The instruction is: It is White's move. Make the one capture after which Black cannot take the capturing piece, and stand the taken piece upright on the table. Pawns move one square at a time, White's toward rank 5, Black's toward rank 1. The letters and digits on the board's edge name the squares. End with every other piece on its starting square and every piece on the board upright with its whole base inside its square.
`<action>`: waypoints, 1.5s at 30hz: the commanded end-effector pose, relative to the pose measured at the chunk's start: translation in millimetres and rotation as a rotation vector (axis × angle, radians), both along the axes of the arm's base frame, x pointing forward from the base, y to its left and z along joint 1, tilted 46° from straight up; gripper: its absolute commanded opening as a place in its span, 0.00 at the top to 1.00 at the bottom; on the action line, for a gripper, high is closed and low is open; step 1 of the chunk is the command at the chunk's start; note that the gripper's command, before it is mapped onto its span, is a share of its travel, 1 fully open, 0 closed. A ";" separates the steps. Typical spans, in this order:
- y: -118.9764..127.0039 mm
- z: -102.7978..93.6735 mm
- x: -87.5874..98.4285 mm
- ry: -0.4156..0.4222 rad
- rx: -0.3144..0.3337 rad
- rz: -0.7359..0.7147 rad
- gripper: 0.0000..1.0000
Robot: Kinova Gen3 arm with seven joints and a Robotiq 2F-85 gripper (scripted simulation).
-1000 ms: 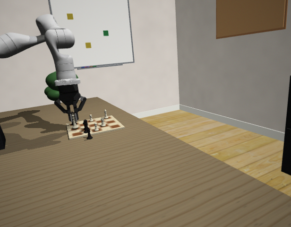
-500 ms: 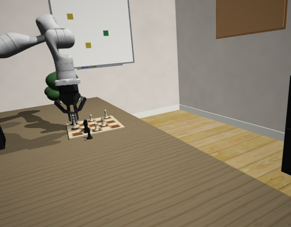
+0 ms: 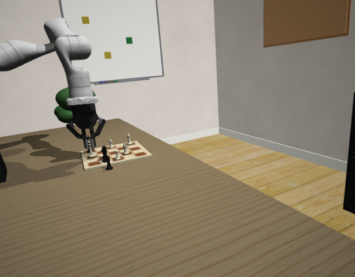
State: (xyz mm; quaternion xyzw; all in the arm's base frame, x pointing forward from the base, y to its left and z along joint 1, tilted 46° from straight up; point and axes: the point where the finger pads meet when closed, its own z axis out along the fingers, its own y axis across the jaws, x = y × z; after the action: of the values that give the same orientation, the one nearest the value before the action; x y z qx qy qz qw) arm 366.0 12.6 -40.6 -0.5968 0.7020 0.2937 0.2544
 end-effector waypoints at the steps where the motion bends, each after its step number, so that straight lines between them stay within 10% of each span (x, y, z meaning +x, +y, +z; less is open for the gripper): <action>1: -0.1 -0.2 0.2 0.000 -0.001 -0.001 1.00; 45: 0.6 -1.0 0.2 0.000 -0.001 -0.001 0.92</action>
State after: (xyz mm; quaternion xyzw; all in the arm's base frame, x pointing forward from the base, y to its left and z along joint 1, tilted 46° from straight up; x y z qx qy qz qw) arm 365.8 14.0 -41.9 -0.5968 0.7020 0.2940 0.2542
